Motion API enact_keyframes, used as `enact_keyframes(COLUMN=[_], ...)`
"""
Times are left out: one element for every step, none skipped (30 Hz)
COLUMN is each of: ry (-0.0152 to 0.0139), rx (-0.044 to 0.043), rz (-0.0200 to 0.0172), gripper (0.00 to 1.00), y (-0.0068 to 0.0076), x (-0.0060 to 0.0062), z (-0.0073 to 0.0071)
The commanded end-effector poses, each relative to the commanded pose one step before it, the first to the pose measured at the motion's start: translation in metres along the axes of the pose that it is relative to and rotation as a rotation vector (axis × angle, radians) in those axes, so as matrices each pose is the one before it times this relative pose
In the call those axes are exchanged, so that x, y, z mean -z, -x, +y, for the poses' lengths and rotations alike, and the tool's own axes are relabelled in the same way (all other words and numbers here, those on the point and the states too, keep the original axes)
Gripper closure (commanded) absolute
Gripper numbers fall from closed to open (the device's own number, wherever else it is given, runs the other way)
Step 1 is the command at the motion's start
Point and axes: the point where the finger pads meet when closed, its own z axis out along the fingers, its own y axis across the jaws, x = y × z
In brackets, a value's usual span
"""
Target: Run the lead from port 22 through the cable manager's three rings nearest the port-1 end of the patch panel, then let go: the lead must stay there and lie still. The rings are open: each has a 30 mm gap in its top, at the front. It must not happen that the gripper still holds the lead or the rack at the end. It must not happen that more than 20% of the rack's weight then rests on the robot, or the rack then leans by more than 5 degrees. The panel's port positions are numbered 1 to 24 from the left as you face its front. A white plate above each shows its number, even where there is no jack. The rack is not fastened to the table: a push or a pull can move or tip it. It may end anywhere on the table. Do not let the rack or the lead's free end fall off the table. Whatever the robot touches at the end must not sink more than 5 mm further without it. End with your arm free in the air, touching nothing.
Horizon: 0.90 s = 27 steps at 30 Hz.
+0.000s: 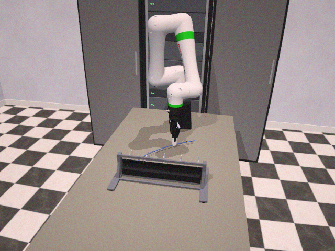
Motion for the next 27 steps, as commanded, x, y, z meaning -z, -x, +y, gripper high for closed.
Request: enact_keyframes(ry=[0.0003, 0.0, 0.0, 0.0, 0.0, 0.0, 0.0, 0.0, 0.0, 0.0, 0.0, 0.0, 0.0, 0.0, 0.0, 0.0, 0.0, 0.0, 0.0, 0.0, 0.0, 0.0, 0.0, 0.0, 0.0, 0.0, 0.0], rx=[-0.00001, 0.0, 0.0, 0.0, 0.0, 0.0, 0.0, 0.0, 0.0, 0.0, 0.0, 0.0, 0.0, 0.0, 0.0, 0.0, 0.0, 0.0, 0.0, 0.0, 0.0, 0.0, 0.0, 0.0, 0.0, 0.0, 0.0], rz=[-0.00021, -0.00001, 0.0, 0.00001, 0.0, -0.00001, 0.0, 0.0, 0.00001, 0.00001, -0.00001, -0.00001, 0.0, 0.0, 0.0, 0.0, 0.0, 0.0, 0.0, 0.0, 0.0, 0.0, 0.0, 0.0, 0.0, 0.0, 0.0], gripper=[1.0, 1.0, 1.0, 1.0, 1.0, 1.0, 1.0, 1.0, 1.0, 1.0, 1.0, 1.0, 1.0, 1.0, 1.0, 1.0, 1.0, 1.0, 1.0, 1.0, 1.0, 1.0, 1.0, 1.0, 1.0, 1.0, 1.0], y=[0.0001, 0.0, 0.0, -0.00001, 0.0, 0.00001, 0.0, 0.0, 0.0, -0.00001, 0.0, 0.0, 0.0, 0.0, 0.0, 0.0, 0.0, 0.0, 0.0, 0.0, 0.0, 0.0, 0.0, 0.0, 0.0, 0.0, 0.0], x=[0.00179, 0.00118, 0.00114, 0.00111, 0.00107, 0.00103, 0.00098, 0.00092, 0.00087, 0.00081, 0.00075, 0.00069, 0.00062, 0.00056, 0.00049, 0.00043, 0.0, 0.0, 0.00036, 0.0003, 0.00024, 0.00019, 0.00014, 0.0001, 0.00006, 0.00003, 0.00001], z=[0.00016, 0.0, 0.0, 0.0, 0.0, 0.0, 0.0, 0.0, 0.0, 0.0, 0.0, 0.0, 0.0, 0.0, 0.0, 0.0, 0.0, 0.0, 0.0, 0.0, 0.0, 0.0, 0.0, 0.0, 0.0, 0.0, 0.0])
